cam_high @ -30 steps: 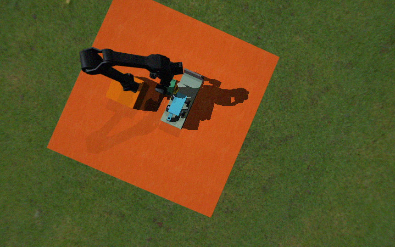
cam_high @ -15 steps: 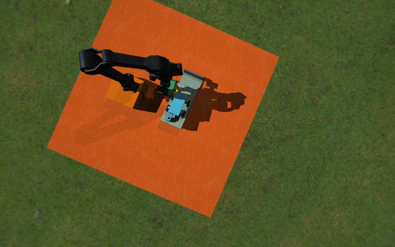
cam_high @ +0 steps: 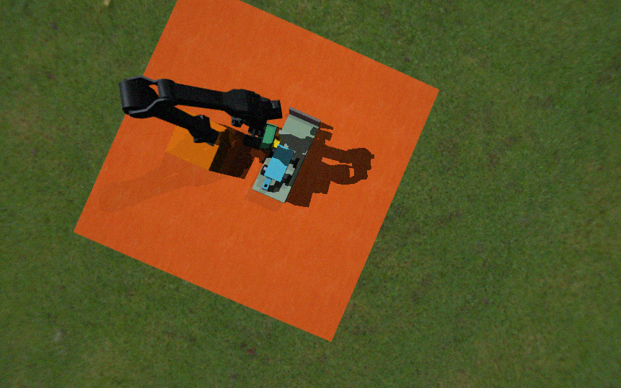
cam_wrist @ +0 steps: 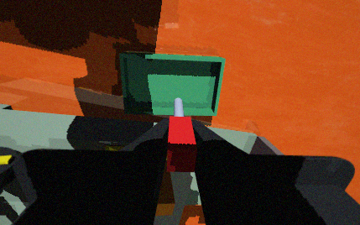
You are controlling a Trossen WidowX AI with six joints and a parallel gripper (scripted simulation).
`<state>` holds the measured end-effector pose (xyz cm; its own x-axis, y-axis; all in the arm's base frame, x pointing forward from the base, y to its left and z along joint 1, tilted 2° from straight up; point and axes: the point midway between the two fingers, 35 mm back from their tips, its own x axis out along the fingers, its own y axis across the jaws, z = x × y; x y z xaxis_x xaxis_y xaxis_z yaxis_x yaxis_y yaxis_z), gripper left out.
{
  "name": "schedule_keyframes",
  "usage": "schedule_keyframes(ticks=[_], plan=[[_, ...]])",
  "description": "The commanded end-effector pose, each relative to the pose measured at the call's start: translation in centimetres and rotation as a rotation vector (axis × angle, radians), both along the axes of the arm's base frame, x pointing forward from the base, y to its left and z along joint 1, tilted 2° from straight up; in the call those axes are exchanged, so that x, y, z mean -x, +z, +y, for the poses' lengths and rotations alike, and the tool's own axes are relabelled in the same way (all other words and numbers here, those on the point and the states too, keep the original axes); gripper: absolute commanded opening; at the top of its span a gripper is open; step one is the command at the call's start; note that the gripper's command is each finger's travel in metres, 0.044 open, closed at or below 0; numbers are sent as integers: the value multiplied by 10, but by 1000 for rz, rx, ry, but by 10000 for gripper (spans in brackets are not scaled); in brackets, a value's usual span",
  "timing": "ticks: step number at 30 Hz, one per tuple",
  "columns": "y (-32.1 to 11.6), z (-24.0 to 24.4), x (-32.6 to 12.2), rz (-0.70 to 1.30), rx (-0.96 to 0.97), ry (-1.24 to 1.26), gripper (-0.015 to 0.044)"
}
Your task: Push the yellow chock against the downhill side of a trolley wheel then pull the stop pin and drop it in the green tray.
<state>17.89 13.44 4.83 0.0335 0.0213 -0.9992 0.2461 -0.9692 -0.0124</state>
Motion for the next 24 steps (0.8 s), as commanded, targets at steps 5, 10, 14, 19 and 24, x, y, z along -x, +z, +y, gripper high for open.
schedule_keyframes(ticks=[5,10,14,19,24], plan=[[-23,6,1,27,-132,6,0],[-35,13,2,28,-138,6,0],[-44,18,2,28,-139,6,0],[-56,24,4,28,-139,6,0],[-60,26,5,28,-139,6,0]])
